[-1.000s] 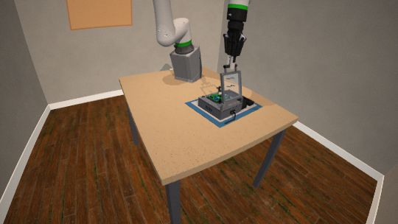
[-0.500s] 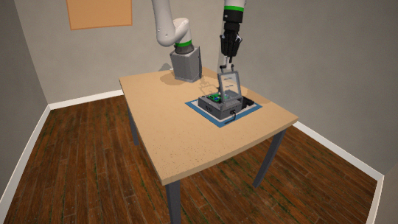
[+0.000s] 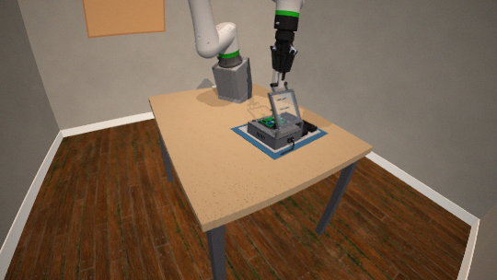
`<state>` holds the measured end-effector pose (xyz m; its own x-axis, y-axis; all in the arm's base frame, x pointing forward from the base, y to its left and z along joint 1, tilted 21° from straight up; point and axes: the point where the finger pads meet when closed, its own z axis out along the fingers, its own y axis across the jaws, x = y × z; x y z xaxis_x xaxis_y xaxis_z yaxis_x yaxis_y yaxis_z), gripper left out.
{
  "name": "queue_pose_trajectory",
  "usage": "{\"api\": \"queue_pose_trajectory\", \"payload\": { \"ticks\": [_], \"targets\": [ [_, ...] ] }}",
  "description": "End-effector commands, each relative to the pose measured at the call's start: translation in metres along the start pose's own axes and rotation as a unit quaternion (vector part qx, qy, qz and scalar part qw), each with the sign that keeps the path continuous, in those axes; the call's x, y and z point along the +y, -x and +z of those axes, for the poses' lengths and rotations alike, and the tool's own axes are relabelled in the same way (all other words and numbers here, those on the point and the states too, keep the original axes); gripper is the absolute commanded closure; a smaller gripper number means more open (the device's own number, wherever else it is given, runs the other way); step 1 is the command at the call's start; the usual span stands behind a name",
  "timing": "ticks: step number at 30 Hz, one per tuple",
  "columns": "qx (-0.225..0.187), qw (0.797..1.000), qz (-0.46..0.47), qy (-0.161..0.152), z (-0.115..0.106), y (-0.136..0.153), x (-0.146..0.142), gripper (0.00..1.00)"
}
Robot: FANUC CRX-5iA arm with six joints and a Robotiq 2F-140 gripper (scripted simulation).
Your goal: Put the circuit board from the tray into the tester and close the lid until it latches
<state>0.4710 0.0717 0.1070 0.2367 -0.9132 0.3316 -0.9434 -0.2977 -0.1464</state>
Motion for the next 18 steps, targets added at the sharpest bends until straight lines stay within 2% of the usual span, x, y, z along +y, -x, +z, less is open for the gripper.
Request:
{"api": "queue_pose_trajectory", "payload": {
  "ticks": [1, 18],
  "targets": [
    [0.0, 1.0, 0.0, 0.0, 0.004, 0.0, 0.006, 1.0],
    [0.0, 1.0, 0.0, 0.0, 0.023, 0.0, 0.031, 1.0]
  ]
}}
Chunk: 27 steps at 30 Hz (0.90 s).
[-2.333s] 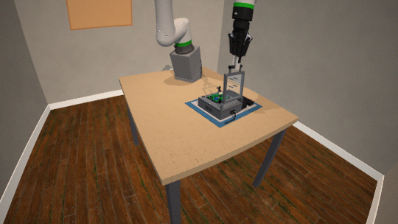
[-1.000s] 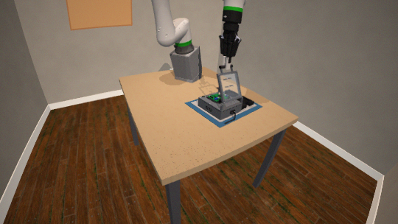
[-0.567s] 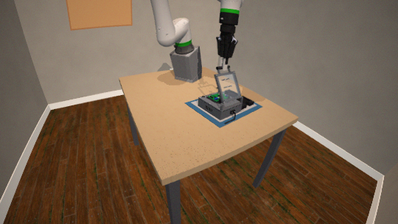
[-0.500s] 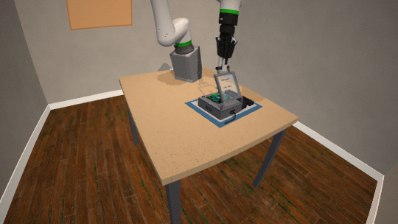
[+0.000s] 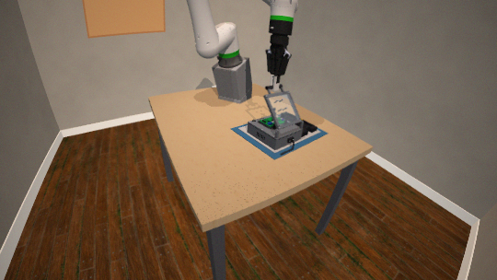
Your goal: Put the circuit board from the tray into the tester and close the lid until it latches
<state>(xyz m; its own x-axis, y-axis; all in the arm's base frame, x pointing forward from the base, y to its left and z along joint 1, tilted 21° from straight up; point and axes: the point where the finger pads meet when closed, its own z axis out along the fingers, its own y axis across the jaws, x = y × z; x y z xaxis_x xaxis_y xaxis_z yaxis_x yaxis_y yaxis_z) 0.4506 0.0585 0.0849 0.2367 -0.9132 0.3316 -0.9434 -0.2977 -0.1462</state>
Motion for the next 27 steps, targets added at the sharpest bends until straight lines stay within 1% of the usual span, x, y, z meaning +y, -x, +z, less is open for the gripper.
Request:
{"api": "queue_pose_trajectory", "payload": {
  "ticks": [1, 9, 11, 27],
  "targets": [
    [0.0, 1.0, 0.0, 0.0, 0.005, 0.0, 0.006, 1.0],
    [0.0, 1.0, 0.0, 0.0, 0.018, 0.0, 0.018, 1.0],
    [0.0, 1.0, 0.0, 0.0, 0.018, 0.0, 0.018, 1.0],
    [0.0, 1.0, 0.0, 0.0, 0.045, 0.0, 0.037, 1.0]
  ]
}}
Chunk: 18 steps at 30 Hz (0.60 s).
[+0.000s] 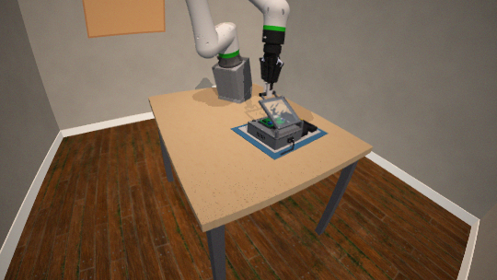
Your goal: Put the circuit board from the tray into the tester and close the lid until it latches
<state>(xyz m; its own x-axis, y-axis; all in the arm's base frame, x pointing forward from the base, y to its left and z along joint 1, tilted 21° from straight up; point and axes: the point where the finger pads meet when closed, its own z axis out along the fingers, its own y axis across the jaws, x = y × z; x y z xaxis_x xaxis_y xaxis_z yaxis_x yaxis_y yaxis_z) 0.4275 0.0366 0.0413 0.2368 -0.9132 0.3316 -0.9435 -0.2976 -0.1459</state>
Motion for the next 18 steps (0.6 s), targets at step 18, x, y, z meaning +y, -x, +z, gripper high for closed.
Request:
{"api": "queue_pose_trajectory", "payload": {
  "ticks": [18],
  "targets": [
    [0.0, 1.0, 0.0, 0.0, 0.032, 0.0, 0.016, 1.0]
  ]
}}
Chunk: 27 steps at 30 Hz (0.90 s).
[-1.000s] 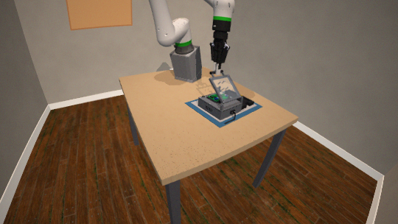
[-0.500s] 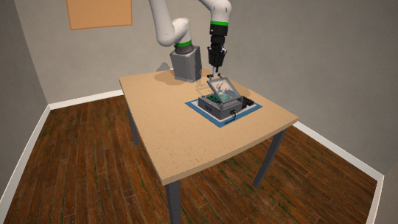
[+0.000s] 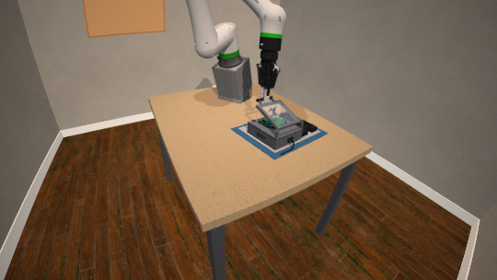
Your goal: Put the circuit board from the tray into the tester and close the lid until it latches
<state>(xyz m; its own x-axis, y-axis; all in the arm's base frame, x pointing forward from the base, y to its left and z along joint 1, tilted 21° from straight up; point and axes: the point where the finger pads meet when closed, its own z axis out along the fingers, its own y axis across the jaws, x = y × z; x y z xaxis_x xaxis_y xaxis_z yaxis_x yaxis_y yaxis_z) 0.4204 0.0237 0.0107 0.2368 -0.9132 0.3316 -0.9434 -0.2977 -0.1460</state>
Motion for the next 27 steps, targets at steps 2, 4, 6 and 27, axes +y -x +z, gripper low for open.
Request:
{"api": "queue_pose_trajectory", "payload": {
  "ticks": [2, 4, 6, 27],
  "targets": [
    [0.0, 1.0, 0.0, 0.0, 0.005, 0.0, 0.002, 1.0],
    [0.0, 1.0, 0.0, 0.0, 0.009, 0.0, 0.003, 1.0],
    [0.0, 1.0, 0.0, 0.0, 0.012, 0.0, 0.004, 1.0],
    [0.0, 1.0, 0.0, 0.0, 0.038, 0.0, 0.01, 1.0]
  ]
}}
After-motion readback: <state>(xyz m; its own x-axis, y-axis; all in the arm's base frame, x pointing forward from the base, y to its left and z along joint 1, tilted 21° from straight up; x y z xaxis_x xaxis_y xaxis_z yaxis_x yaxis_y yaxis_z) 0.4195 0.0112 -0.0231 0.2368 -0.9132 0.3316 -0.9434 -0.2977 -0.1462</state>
